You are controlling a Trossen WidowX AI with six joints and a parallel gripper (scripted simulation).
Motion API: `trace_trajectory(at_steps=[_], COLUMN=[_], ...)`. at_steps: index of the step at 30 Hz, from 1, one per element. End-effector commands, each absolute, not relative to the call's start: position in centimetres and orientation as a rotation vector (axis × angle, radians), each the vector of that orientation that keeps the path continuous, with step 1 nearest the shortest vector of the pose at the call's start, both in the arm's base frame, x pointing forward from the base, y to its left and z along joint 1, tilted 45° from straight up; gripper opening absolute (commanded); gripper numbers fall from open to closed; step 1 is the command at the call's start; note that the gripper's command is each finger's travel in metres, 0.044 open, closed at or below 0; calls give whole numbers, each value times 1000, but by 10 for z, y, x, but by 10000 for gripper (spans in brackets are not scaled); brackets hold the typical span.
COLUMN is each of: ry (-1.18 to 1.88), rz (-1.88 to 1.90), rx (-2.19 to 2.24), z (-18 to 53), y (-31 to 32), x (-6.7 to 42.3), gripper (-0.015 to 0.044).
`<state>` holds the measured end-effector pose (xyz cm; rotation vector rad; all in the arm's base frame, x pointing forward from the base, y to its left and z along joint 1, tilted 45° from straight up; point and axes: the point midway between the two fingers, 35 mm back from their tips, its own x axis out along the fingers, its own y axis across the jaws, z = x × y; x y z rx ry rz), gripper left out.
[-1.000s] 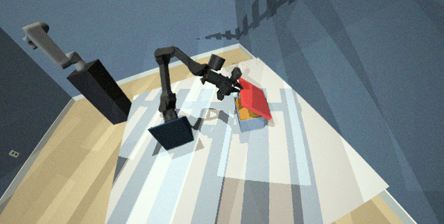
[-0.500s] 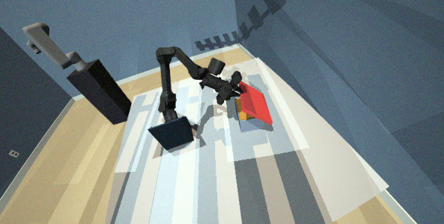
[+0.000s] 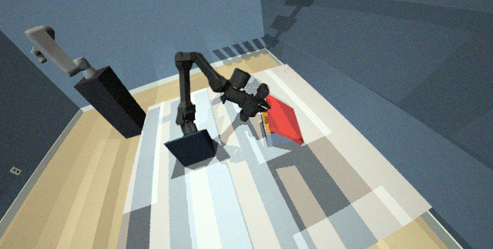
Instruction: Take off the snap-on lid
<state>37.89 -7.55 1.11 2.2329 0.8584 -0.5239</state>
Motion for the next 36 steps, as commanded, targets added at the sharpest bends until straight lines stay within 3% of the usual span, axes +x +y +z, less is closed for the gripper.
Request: trace_trajectory(at_steps=[1,36], ry=[853,851], rz=[-515,-516], rx=[2230,2225], z=[7,-39], y=[-82,-133], x=[378,360], gripper=[0,0])
